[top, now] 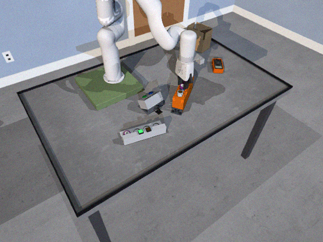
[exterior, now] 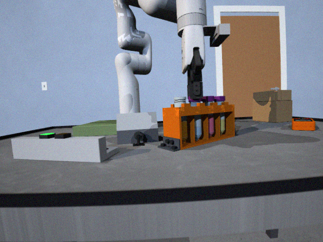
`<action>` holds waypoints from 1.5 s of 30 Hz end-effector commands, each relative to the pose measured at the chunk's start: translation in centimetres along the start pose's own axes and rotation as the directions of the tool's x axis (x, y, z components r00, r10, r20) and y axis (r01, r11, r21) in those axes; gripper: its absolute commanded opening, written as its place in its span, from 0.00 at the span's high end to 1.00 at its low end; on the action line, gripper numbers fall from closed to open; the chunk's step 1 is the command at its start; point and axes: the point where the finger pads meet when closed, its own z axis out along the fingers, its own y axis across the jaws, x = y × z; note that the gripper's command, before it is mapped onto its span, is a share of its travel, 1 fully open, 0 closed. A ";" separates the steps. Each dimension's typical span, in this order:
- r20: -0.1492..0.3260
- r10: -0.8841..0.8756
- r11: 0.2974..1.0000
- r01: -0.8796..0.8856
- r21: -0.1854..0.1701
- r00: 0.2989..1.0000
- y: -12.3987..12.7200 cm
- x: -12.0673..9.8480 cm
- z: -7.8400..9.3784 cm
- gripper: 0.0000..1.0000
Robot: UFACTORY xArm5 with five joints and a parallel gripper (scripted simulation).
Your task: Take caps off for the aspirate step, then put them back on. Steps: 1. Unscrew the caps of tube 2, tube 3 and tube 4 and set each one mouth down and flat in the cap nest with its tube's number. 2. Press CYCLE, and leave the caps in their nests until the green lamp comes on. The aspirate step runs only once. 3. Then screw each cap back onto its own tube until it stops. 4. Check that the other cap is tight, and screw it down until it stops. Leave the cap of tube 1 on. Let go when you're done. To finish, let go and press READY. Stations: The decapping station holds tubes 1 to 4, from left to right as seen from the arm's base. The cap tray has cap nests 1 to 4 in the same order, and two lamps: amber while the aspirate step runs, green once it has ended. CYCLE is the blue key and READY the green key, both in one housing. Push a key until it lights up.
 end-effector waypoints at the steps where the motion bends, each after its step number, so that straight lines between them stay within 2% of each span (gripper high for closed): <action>1: -0.003 0.000 1.000 0.000 -0.002 1.000 0.1 0.1 -1.0 0.54; 11: -0.003 0.000 1.000 0.000 -0.002 1.000 0.1 0.1 -4.1 0.54; 16: -0.003 0.000 1.000 0.000 -0.002 1.000 0.1 0.1 -4.2 0.54; 19: -0.002 -0.248 0.969 0.248 -0.002 0.969 0.5 -2.4 -4.1 0.54; 23: -0.002 -0.385 0.923 0.385 -0.003 0.923 0.8 -4.1 -4.1 0.54; 31: -0.001 -0.656 0.755 0.656 -0.003 0.755 1.3 -7.2 -4.1 0.54; 33: -0.001 -0.656 0.755 0.656 -0.003 0.755 1.3 -7.2 -4.1 0.54; 34: 0.000 -0.731 0.683 0.731 -0.003 0.683 1.4 -8.0 -4.1 0.54; 35: 0.000 -0.764 0.646 0.764 -0.003 0.646 1.6 -8.7 -4.1 0.54; 39: 0.000 -0.849 0.528 0.849 -0.003 0.528 1.8 -10.2 -4.1 0.54; 45: 0.001 -0.950 0.312 0.950 -0.002 0.312 2.2 -12.5 -4.1 0.54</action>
